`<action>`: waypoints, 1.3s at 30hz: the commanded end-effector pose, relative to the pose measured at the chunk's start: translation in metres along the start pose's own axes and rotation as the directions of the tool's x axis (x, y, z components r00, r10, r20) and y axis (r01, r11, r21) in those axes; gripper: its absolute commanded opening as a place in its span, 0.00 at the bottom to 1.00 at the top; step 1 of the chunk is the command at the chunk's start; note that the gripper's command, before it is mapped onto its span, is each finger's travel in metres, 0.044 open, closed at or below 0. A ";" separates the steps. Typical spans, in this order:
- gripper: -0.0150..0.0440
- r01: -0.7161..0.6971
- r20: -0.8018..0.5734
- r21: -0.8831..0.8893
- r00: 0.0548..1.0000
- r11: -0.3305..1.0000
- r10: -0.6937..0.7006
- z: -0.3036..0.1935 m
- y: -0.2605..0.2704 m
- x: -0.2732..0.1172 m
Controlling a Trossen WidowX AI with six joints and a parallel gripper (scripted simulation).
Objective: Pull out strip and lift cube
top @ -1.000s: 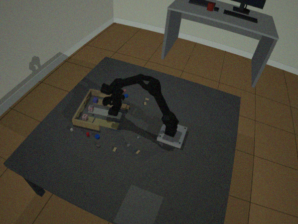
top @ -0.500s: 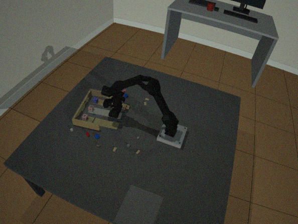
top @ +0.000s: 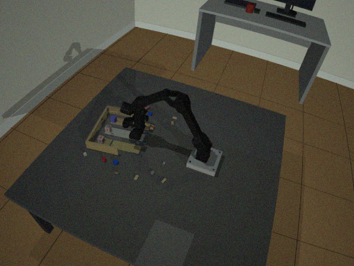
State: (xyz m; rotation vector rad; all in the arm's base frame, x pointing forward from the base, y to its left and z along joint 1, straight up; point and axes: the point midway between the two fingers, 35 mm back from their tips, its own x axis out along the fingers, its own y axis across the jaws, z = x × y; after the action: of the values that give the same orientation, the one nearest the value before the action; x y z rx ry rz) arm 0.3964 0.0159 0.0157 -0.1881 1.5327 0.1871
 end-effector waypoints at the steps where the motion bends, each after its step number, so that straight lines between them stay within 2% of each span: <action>1: 0.25 0.003 0.001 0.000 1.000 1.000 -0.003 0.000 0.000 0.001; 30: 0.25 0.003 0.001 0.000 1.000 1.000 -0.003 0.000 0.000 0.003; 39: 0.25 0.003 0.000 0.000 1.000 1.000 -0.003 -0.013 0.000 0.004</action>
State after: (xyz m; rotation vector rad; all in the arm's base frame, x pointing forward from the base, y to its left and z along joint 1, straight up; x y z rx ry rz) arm 0.3910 0.0146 0.0149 -0.1868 1.5202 0.1840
